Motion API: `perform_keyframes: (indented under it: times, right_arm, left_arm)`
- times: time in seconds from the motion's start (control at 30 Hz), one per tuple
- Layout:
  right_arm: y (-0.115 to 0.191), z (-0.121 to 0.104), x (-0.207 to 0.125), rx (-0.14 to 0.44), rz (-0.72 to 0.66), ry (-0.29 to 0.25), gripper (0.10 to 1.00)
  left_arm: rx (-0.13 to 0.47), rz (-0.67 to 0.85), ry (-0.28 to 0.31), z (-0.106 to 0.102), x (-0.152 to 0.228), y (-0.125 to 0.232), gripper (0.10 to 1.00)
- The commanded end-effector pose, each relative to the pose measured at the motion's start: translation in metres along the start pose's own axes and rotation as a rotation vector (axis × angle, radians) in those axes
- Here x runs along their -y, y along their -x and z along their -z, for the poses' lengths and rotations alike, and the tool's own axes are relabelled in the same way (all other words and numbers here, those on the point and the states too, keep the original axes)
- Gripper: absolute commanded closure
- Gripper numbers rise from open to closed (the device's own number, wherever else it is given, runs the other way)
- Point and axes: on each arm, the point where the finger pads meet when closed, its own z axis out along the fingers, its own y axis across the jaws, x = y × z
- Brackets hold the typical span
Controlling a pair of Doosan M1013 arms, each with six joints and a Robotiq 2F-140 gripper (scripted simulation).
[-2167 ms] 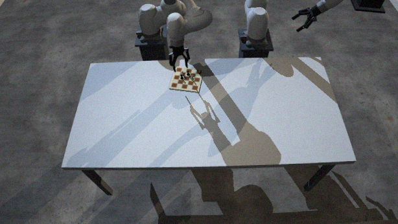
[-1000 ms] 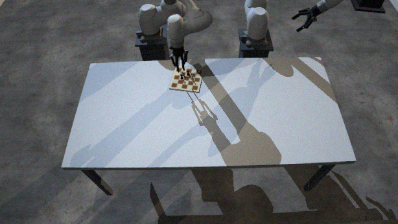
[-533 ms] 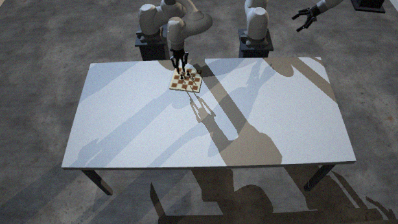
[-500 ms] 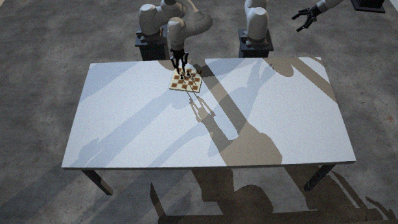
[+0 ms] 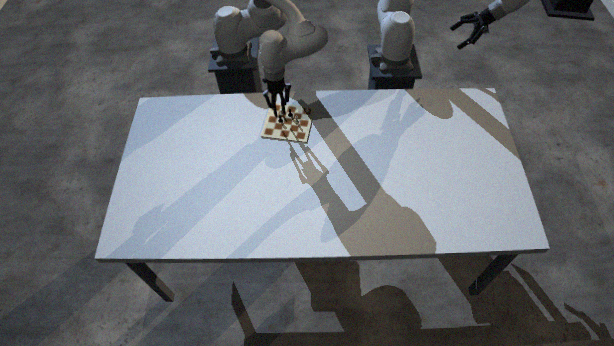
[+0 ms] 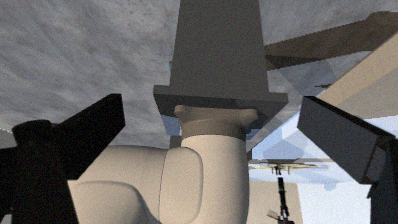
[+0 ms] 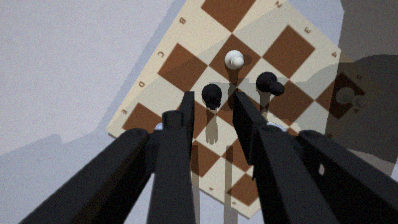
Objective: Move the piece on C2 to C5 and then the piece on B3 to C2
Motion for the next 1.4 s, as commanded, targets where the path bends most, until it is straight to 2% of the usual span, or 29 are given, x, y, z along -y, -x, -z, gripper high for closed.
perform_keyframes:
  times: [0.0, 0.8, 1.37]
  right_arm:
    - [0.001, -0.001, 0.0, 0.001, 0.0, 0.0, 0.799]
    - [0.001, -0.006, 0.0, 0.001, 0.0, 0.0, 0.799]
    - [0.001, -0.03, 0.0, 0.001, 0.0, 0.0, 0.799]
  left_arm:
    - [-0.001, 0.0, 0.0, 0.0, 0.0, 0.0, 0.098]
    - [-0.001, 0.0, 0.0, 0.0, 0.0, 0.0, 0.098]
    - [-0.001, 0.0, 0.0, 0.0, 0.0, 0.0, 0.098]
